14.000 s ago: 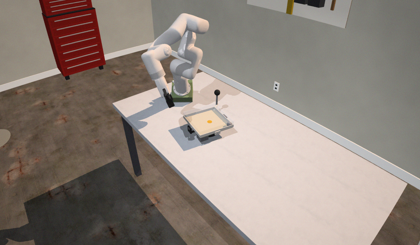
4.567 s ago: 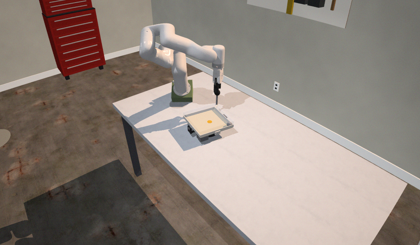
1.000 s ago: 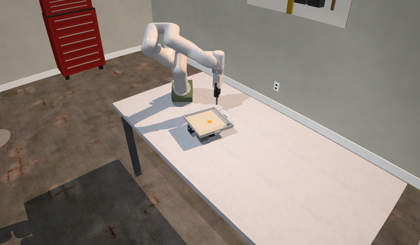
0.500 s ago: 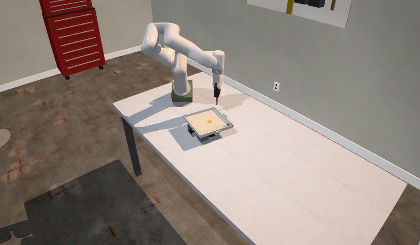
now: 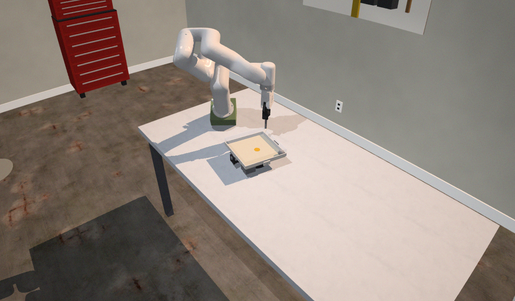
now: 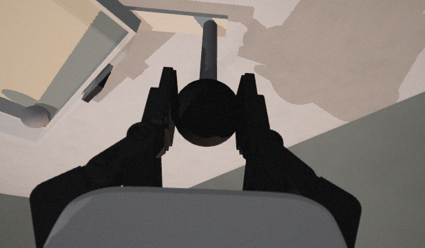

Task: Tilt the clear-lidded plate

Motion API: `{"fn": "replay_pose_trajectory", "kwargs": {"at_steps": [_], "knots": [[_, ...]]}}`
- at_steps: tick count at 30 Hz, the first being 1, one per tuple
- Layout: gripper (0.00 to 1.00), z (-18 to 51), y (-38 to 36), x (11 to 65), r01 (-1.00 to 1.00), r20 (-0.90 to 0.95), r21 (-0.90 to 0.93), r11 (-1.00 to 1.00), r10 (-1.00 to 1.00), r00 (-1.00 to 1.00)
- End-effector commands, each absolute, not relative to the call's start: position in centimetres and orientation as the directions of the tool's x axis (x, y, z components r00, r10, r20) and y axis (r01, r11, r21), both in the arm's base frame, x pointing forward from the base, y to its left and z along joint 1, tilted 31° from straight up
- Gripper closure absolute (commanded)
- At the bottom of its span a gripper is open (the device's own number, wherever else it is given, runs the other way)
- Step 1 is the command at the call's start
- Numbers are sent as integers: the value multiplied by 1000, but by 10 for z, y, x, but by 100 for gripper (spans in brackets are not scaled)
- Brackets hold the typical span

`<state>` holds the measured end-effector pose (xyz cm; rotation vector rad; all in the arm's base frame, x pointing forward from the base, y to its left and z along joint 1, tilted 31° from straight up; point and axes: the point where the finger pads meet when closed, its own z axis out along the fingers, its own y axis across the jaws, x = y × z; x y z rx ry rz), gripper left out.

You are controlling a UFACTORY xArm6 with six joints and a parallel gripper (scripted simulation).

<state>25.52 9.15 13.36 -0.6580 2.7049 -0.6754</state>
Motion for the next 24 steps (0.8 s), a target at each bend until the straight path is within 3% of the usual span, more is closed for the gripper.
{"fn": "replay_pose_trajectory", "kwargs": {"at_steps": [1, 24], "knots": [[100, 134, 92, 256, -360, -154, -499, 788, -490, -858], [100, 134, 91, 254, -360, -154, -499, 788, -490, -858]]}}
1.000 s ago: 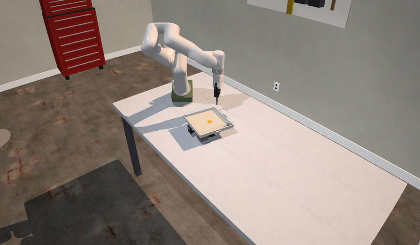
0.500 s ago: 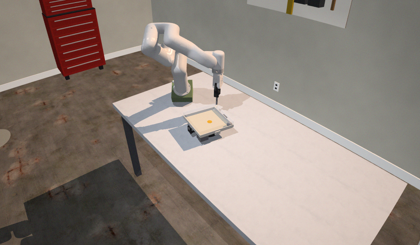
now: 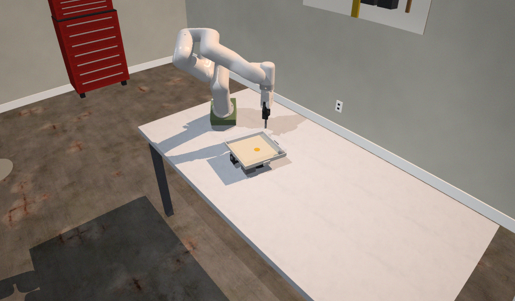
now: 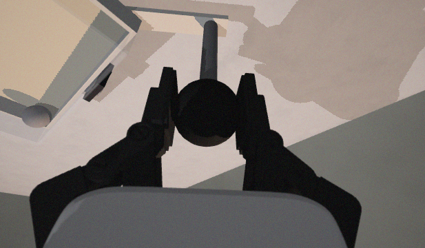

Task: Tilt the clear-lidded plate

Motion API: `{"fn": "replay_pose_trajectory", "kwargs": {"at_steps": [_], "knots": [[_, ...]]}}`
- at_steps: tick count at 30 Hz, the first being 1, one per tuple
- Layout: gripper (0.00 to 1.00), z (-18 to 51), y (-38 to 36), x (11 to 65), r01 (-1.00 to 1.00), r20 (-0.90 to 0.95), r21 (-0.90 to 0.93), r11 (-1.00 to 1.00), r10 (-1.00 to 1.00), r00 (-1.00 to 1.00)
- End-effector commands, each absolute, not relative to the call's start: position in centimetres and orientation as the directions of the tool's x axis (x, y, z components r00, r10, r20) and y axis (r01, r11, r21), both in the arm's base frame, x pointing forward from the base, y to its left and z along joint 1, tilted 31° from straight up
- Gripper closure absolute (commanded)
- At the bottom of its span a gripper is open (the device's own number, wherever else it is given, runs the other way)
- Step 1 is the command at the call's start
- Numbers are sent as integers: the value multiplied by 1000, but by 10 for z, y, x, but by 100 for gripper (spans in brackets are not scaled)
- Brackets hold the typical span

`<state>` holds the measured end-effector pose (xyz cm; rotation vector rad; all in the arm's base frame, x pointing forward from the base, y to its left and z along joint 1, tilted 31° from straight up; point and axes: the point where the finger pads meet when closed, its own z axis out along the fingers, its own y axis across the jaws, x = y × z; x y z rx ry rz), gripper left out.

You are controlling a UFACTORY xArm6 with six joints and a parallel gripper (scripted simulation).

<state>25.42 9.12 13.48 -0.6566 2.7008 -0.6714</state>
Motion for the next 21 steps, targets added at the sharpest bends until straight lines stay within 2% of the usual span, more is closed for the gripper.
{"fn": "replay_pose_trajectory", "kwargs": {"at_steps": [1, 21], "knots": [[100, 135, 91, 254, -360, -154, -499, 788, -490, -858], [100, 141, 91, 252, -360, -154, -499, 788, -490, -858]]}}
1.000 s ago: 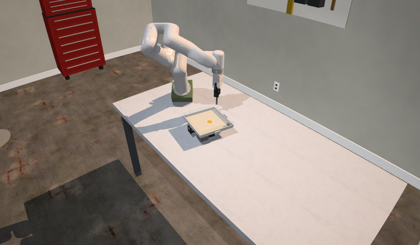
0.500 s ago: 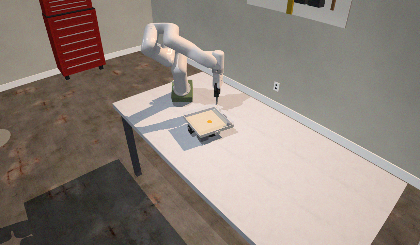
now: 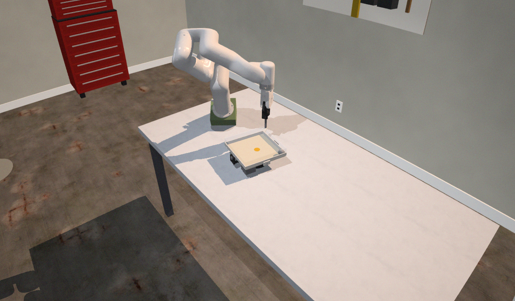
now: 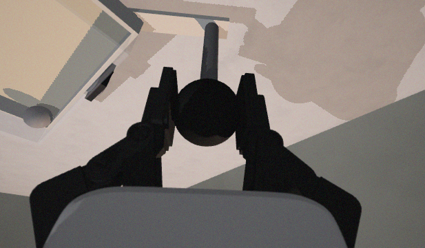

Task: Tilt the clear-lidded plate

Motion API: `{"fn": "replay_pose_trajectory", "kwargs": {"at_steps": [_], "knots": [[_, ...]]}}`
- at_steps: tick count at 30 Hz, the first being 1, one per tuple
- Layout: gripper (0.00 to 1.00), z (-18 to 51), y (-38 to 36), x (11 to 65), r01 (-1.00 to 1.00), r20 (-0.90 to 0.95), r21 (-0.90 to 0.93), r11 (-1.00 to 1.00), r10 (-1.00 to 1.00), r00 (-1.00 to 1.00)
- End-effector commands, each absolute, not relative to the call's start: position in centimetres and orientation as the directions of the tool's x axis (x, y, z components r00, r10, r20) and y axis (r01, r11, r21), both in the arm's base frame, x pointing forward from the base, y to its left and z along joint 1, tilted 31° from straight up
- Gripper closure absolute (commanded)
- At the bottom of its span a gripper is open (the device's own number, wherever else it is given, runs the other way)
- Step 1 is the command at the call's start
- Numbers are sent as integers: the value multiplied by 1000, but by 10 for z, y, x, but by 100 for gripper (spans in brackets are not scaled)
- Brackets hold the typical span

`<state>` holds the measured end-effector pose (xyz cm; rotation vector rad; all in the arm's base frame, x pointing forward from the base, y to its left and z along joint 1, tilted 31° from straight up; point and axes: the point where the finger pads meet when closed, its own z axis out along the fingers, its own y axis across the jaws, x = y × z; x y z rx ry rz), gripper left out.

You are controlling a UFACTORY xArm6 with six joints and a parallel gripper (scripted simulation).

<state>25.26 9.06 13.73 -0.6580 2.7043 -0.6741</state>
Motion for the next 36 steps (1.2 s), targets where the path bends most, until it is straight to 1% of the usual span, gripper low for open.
{"fn": "replay_pose_trajectory", "kwargs": {"at_steps": [1, 36], "knots": [[100, 141, 91, 252, -360, -154, -499, 788, -490, -858], [100, 134, 90, 252, -360, -154, -499, 788, -490, -858]]}}
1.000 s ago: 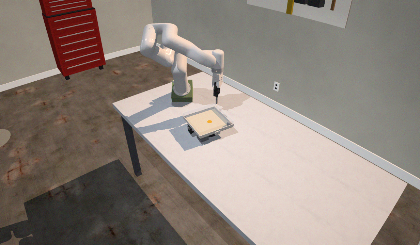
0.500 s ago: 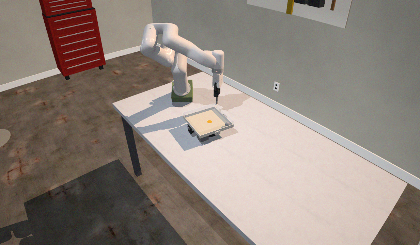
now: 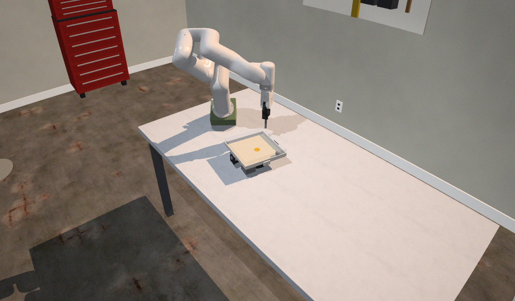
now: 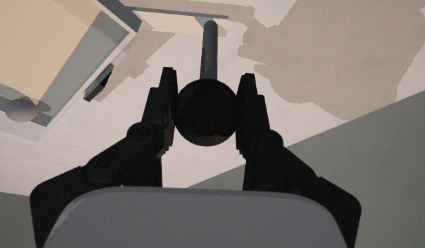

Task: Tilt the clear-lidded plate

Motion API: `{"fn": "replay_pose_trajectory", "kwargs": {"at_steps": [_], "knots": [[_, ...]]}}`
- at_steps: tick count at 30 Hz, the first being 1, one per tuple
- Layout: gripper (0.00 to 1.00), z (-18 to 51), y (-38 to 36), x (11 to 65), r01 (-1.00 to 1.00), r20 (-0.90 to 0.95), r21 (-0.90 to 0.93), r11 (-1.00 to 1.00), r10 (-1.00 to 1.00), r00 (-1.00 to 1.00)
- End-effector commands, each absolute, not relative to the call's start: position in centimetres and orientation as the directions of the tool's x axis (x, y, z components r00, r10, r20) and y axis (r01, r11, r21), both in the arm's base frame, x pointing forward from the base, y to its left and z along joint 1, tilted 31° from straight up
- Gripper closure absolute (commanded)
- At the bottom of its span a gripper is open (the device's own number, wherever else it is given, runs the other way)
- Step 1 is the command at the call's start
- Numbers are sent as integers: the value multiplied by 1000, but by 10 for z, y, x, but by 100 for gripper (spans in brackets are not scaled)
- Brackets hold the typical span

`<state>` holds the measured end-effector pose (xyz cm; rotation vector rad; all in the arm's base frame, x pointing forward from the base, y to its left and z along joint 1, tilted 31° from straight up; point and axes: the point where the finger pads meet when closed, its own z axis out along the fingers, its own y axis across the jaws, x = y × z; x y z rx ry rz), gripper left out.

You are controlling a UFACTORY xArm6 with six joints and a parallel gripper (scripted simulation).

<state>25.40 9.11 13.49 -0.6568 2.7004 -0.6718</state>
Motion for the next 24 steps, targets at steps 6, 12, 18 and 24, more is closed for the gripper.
{"fn": "replay_pose_trajectory", "kwargs": {"at_steps": [6, 12, 18, 24], "knots": [[100, 134, 90, 251, -360, -154, -499, 788, -490, -858], [100, 134, 90, 253, -360, -154, -499, 788, -490, -858], [100, 132, 90, 253, -360, -154, -499, 788, -490, -858], [100, 132, 90, 253, -360, -154, -499, 788, -490, -858]]}}
